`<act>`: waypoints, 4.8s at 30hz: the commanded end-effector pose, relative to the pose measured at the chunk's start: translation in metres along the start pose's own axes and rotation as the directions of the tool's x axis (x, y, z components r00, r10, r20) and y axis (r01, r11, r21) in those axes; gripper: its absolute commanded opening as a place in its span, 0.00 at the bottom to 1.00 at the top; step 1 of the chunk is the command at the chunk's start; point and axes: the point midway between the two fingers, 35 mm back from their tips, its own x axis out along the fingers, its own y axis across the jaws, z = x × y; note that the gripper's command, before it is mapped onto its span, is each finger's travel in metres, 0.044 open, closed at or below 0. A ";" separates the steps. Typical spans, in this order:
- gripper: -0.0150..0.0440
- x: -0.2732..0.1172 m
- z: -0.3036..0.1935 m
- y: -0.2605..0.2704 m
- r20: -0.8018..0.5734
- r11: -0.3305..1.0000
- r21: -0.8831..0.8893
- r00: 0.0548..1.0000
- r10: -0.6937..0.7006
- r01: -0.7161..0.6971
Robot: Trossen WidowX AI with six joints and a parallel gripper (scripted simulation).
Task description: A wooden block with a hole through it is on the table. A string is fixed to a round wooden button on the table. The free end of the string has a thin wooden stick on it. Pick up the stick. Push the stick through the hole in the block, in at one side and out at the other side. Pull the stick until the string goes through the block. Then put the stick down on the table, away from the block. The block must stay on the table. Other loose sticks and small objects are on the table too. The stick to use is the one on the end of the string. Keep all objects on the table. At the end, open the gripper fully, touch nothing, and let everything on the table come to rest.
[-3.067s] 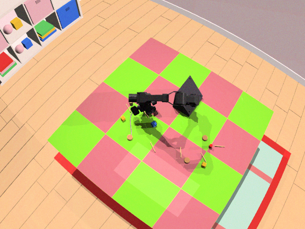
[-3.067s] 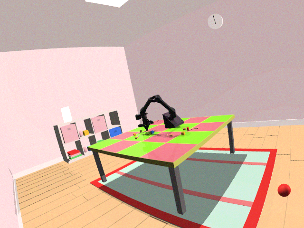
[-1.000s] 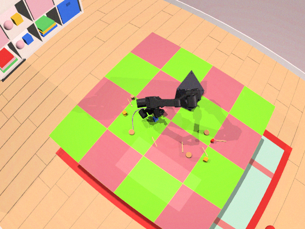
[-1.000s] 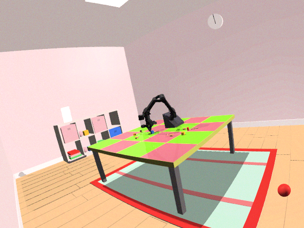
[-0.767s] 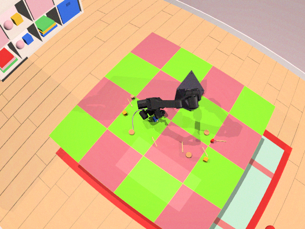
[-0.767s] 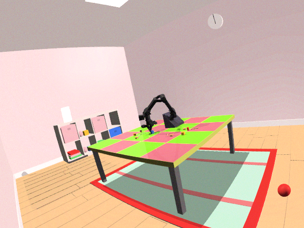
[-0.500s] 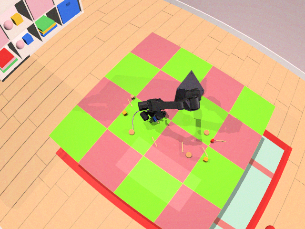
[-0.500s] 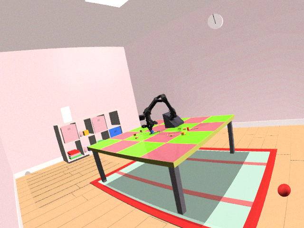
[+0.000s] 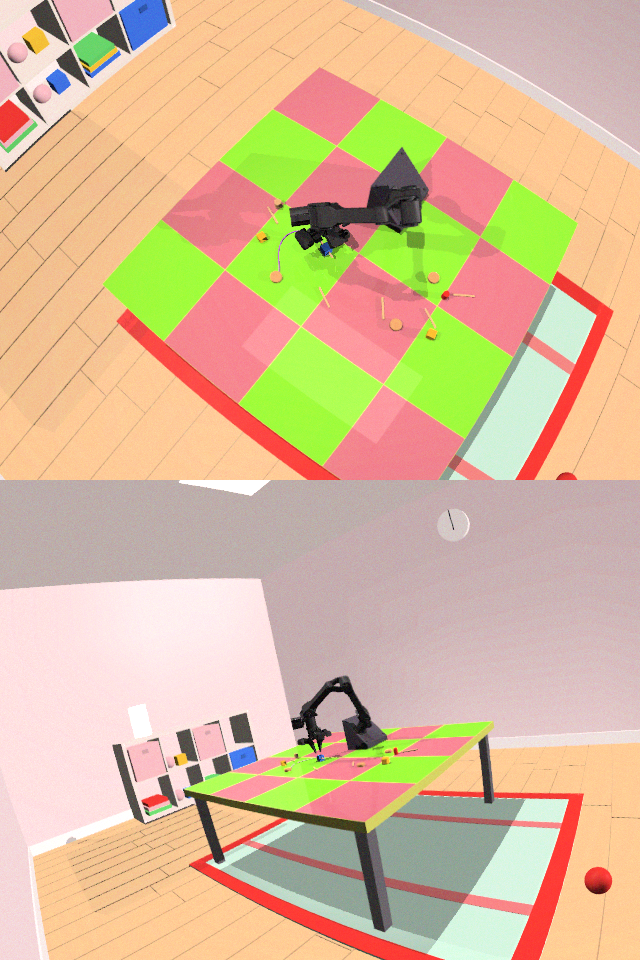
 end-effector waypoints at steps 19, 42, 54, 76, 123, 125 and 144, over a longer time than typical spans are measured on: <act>0.46 -0.049 0.017 -0.006 0.000 0.457 0.889 0.999 -0.049 0.023; 0.46 -0.049 0.047 -0.004 0.012 -0.903 0.429 0.999 -0.035 -0.037; 0.46 -0.048 0.055 -0.003 0.016 -0.999 -0.018 0.999 -0.031 -0.031; 0.46 -0.036 0.055 -0.005 0.015 -0.999 -0.018 0.999 -0.032 -0.032; 0.46 0.032 0.057 -0.005 0.019 -0.999 -0.017 0.999 -0.030 -0.030; 0.41 0.031 0.057 -0.006 0.014 -0.999 -0.011 0.999 -0.033 -0.032; 0.25 0.033 0.058 -0.005 -0.062 -1.000 -0.003 0.998 -0.031 -0.031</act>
